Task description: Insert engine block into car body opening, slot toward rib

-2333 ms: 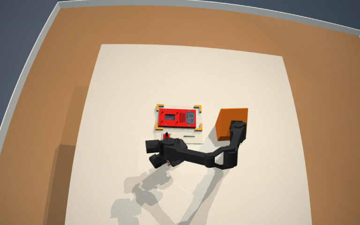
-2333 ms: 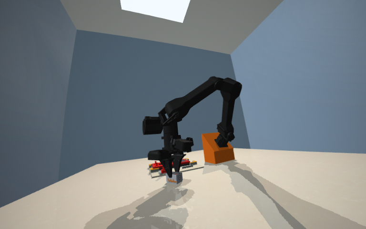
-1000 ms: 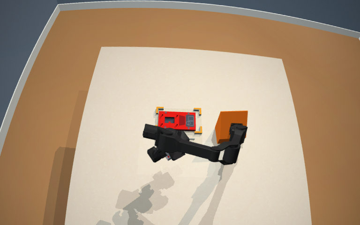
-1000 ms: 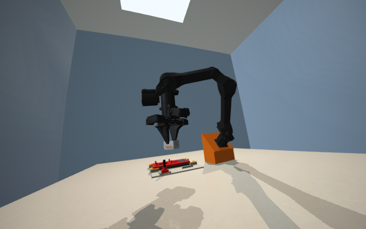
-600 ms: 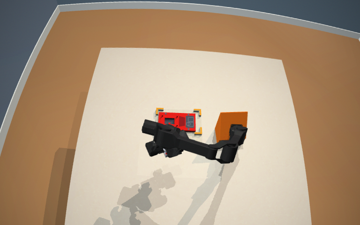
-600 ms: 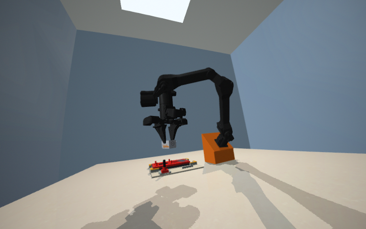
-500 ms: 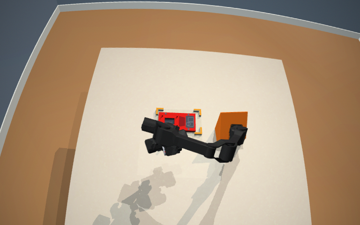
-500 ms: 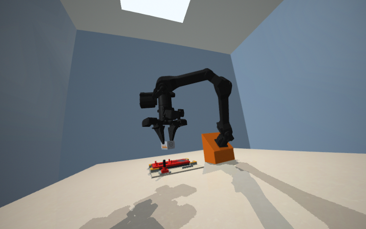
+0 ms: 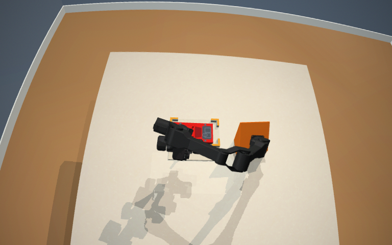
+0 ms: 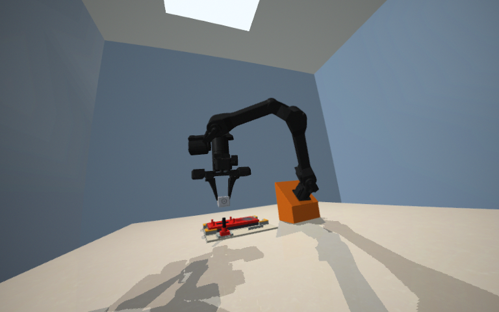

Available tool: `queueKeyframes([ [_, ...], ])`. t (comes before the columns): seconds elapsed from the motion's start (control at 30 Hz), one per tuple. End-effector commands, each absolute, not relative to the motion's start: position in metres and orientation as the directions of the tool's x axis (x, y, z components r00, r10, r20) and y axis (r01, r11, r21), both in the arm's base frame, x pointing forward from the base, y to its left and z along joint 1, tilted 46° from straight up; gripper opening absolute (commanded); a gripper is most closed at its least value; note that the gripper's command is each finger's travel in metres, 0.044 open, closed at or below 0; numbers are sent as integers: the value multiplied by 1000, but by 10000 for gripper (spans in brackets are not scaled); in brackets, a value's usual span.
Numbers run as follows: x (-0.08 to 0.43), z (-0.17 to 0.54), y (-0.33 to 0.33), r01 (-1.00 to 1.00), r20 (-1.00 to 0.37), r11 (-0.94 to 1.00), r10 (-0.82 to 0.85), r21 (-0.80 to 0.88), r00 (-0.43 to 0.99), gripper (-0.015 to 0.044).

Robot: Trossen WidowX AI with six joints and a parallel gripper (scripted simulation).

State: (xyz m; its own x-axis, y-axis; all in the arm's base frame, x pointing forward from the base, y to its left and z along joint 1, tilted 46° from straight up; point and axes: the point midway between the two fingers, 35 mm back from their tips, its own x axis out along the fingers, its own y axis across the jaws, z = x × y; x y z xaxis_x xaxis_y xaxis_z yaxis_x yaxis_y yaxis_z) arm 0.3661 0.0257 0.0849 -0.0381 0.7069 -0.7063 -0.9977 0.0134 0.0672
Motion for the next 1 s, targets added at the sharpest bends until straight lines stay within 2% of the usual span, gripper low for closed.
queueKeyframes([
  [0.0,366,73,20,-987,-708,83,705,140,-41,0],
  [0.47,366,32,-2,-855,-710,343,703,389,-41,0],
  [0.97,360,-11,-23,-568,-710,567,703,596,-42,0],
])
